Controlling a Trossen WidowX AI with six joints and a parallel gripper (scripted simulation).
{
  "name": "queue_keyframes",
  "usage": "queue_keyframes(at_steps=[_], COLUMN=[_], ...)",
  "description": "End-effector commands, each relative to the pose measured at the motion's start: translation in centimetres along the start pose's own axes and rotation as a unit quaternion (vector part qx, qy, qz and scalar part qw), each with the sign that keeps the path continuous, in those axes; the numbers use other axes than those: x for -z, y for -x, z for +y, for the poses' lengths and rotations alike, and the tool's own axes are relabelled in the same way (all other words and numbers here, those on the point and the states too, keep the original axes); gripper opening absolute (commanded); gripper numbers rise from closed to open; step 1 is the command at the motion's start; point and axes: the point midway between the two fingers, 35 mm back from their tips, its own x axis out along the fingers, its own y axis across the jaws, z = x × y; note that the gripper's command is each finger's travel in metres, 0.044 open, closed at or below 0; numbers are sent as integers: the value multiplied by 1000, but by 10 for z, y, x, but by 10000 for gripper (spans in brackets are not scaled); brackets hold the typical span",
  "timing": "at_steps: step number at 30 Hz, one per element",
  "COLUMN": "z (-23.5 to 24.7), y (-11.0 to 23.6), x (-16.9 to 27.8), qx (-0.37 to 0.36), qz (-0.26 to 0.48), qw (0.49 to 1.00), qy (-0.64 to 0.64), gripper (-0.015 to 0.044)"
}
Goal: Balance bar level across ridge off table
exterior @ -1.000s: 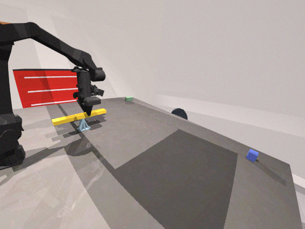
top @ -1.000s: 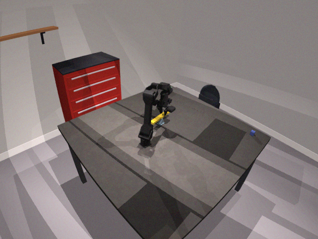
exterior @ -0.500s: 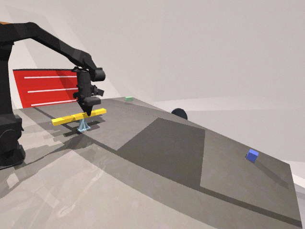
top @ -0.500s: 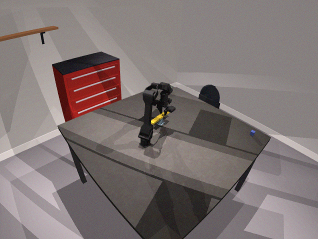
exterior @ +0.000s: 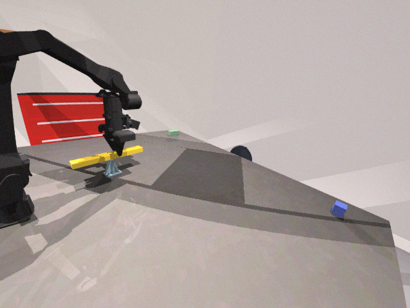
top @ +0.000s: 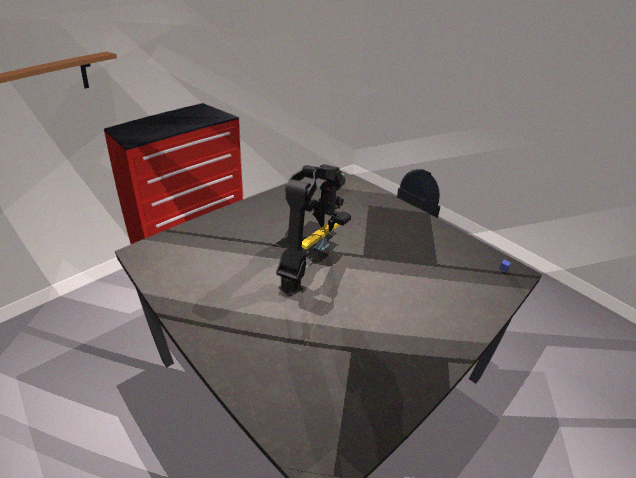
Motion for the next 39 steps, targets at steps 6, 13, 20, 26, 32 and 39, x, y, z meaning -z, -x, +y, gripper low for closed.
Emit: queue_keyframes(at_steps=[6,13,20,26,32,39], z=[0,0,0,0,1,0], y=[0,0,0,0,27,98], x=[0,0,0,0,-4,-1], qx=[0,0,0,0,0,0], qz=[0,0,0,0,0,0], qw=[1000,1000,1000,1000,1000,1000], qy=[0,0,0,0,0,0], gripper=[185,185,290,440,440,440])
